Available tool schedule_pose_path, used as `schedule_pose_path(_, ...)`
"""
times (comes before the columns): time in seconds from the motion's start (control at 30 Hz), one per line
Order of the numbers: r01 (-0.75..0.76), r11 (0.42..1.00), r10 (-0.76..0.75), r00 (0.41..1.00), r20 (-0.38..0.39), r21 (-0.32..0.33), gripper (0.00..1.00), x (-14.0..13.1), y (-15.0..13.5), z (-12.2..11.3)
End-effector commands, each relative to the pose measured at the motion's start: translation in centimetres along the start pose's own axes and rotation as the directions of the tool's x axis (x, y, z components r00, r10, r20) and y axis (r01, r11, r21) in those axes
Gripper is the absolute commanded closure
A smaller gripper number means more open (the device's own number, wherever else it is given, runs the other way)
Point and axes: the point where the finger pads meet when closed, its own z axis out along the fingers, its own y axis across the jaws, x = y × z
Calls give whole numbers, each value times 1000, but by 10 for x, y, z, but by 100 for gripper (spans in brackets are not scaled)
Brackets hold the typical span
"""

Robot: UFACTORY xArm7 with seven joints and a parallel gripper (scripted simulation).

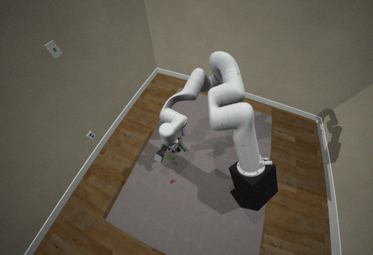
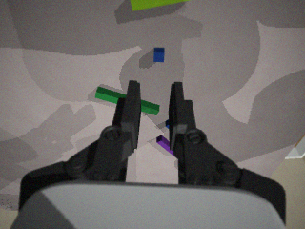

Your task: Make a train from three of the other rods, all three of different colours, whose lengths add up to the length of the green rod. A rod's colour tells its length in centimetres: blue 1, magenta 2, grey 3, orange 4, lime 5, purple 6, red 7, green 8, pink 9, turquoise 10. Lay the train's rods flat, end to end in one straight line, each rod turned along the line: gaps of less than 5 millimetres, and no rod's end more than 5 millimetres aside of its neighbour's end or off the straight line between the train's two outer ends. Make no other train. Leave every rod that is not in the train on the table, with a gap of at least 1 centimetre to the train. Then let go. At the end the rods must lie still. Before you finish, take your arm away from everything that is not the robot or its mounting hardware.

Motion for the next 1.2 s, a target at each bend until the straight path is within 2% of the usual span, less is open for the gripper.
schedule_pose_path(0.0,1,1000,-1,1000,-1,-2,76,1,1,1)
schedule_pose_path(0.67,2,1000,-2,1000,-1,-1,76,1,1,19)
schedule_pose_path(1.17,2,1000,-2,1000,-1,-1,76,1,2,41)
